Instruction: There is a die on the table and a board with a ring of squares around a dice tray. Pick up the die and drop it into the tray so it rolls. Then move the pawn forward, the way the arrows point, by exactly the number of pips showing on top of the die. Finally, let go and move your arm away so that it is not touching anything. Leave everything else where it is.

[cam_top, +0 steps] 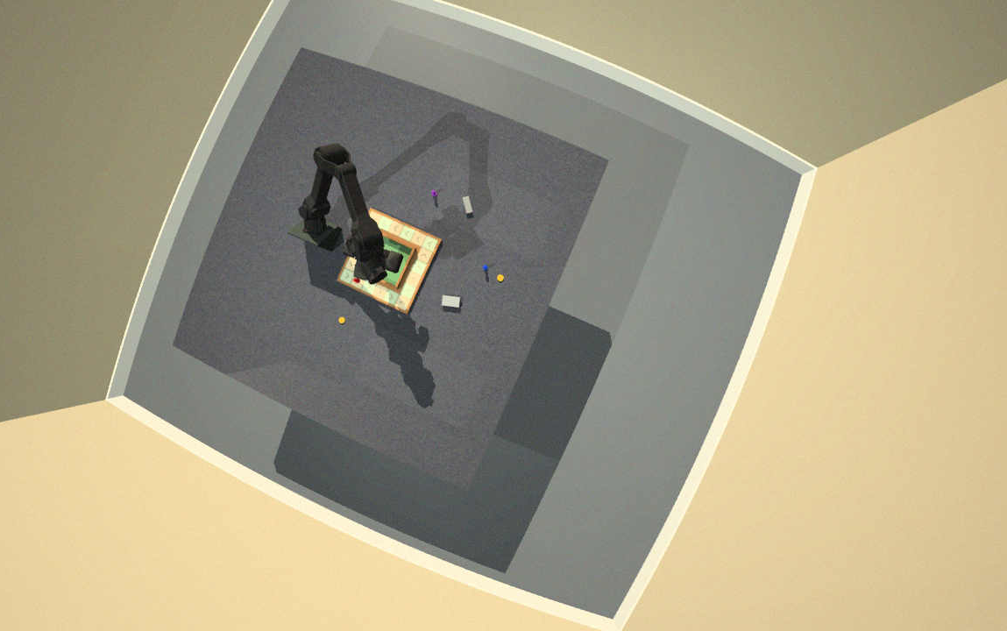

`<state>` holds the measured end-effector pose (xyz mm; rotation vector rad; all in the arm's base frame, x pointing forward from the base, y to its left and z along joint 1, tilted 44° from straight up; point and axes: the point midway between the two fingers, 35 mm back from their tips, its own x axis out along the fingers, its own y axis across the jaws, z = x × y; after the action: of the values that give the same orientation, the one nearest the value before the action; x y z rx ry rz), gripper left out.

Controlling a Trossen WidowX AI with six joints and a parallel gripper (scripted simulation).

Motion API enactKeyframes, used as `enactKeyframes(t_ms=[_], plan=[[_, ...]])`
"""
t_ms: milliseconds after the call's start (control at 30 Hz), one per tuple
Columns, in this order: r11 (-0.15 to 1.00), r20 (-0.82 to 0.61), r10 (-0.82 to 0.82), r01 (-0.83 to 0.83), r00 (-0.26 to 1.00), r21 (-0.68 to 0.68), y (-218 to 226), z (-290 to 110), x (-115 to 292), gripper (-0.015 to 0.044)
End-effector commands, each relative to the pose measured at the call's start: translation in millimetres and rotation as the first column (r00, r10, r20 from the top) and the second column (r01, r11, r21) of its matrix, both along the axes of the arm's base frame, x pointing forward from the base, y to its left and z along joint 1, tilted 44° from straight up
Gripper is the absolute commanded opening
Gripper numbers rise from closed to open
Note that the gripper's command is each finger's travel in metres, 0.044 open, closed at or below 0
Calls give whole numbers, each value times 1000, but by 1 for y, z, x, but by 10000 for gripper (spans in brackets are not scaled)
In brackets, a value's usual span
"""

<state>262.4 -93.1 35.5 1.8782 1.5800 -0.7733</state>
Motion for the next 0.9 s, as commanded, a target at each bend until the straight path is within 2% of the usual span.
enactKeyframes(t_ms=[0, 200, 533, 867], plan=[[999, -37, -44, 45, 998, 15, 6, 2, -1, 0], [999, -59, -32, 30, 998, -26, 8, 0, -2, 0], [947, -175, -11, -46, 984, -319, 14, -10, -9, 0], [797, -185, -79, -49, 980, -602, 15, -12, -9, 0]])
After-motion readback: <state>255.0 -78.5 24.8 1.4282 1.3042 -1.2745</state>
